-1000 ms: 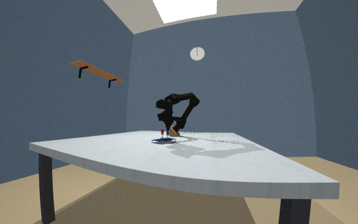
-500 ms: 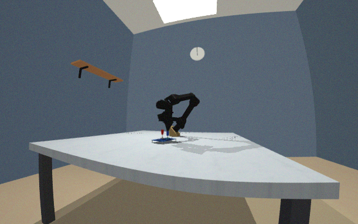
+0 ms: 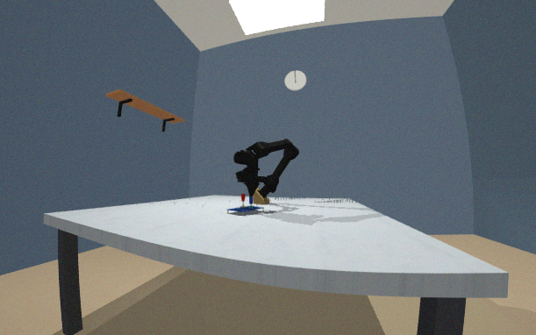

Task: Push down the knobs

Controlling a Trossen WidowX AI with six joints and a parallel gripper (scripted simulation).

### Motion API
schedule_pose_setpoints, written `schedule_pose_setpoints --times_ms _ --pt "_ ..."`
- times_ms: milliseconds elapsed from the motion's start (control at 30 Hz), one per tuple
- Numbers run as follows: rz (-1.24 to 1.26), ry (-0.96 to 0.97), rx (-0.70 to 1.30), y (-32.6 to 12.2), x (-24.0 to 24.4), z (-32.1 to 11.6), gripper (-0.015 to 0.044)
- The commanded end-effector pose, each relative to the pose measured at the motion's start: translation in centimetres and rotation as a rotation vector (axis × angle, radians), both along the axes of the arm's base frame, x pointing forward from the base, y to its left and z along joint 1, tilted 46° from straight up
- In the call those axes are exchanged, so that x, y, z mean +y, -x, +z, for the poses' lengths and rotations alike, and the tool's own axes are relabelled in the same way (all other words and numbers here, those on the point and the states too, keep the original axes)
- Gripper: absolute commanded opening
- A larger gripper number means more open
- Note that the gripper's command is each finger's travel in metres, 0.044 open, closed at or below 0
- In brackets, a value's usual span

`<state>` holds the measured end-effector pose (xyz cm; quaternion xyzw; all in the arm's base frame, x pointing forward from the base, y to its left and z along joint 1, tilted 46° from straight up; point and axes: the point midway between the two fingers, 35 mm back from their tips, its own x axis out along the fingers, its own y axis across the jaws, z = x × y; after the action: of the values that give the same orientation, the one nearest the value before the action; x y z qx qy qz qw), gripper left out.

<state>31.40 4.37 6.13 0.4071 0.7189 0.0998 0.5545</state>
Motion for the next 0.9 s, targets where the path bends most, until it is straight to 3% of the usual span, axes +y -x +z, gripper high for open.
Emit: schedule_pose_setpoints --times_ms 0,867 --pt "0.030 -0.014 0.010 -0.07 1.48 -1.07 0.0000" --pt "0.030 -0.014 0.010 -0.05 1.68 -1.27 0.0000"
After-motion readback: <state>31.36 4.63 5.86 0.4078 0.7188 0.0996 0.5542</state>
